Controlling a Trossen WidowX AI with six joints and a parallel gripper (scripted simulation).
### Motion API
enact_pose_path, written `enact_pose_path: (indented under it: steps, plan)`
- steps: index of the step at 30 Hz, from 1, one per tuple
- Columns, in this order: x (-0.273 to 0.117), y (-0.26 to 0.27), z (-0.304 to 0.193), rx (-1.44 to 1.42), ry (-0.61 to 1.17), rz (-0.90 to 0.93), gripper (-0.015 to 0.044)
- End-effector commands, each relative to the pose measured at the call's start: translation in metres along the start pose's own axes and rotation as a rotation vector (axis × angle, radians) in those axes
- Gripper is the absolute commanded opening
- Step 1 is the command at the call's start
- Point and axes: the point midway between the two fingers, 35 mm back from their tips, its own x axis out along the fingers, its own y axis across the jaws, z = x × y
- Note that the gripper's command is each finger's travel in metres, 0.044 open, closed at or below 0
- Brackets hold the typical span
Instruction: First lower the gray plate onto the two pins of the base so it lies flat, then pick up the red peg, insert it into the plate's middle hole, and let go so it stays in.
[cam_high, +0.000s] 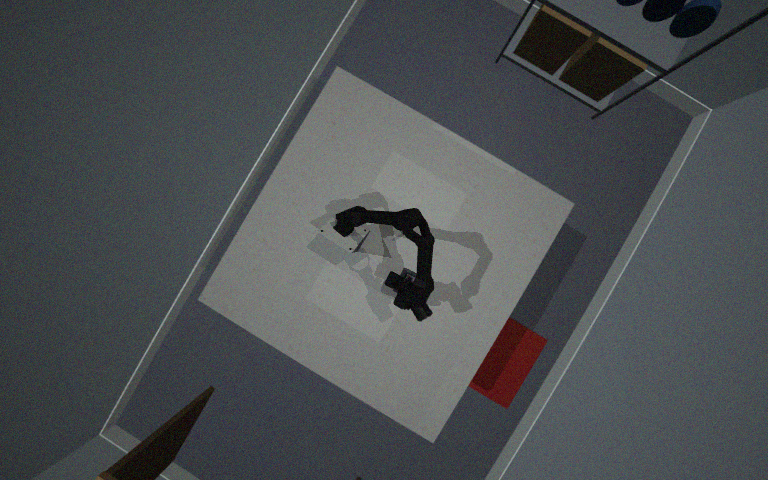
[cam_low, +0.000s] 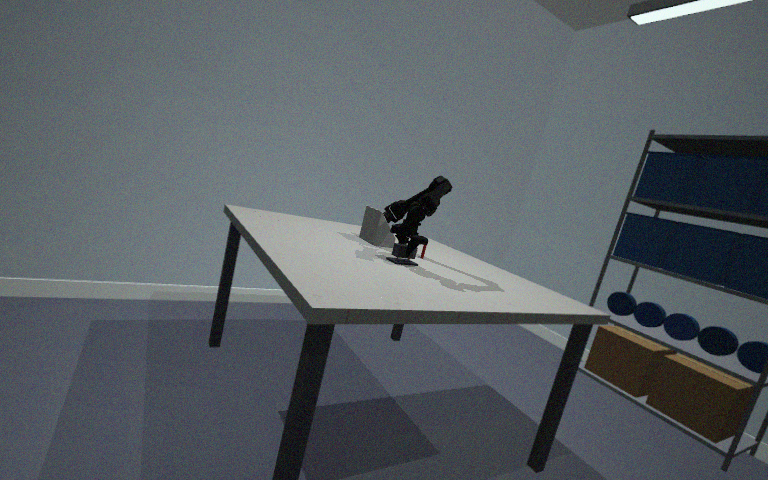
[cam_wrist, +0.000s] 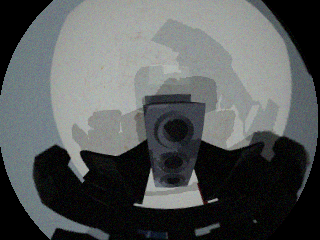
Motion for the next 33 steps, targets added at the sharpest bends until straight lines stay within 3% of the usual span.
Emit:
enact_pose_path:
  steps: [1, 11, 27, 33]
  plan:
    - [0.0074, -0.0001, -0.0004, 0.005, 0.004, 0.002, 0.0000]
    - [0.0064, -0.0002, -0.0002, 0.000, 0.001, 0.000, 0.0000]
    - [0.0064, -0.0002, -0.0002, 0.000, 0.001, 0.000, 0.0420]
    - [0.0038, 0.0003, 0.0001, 0.000, 0.000, 0.000, 0.0440]
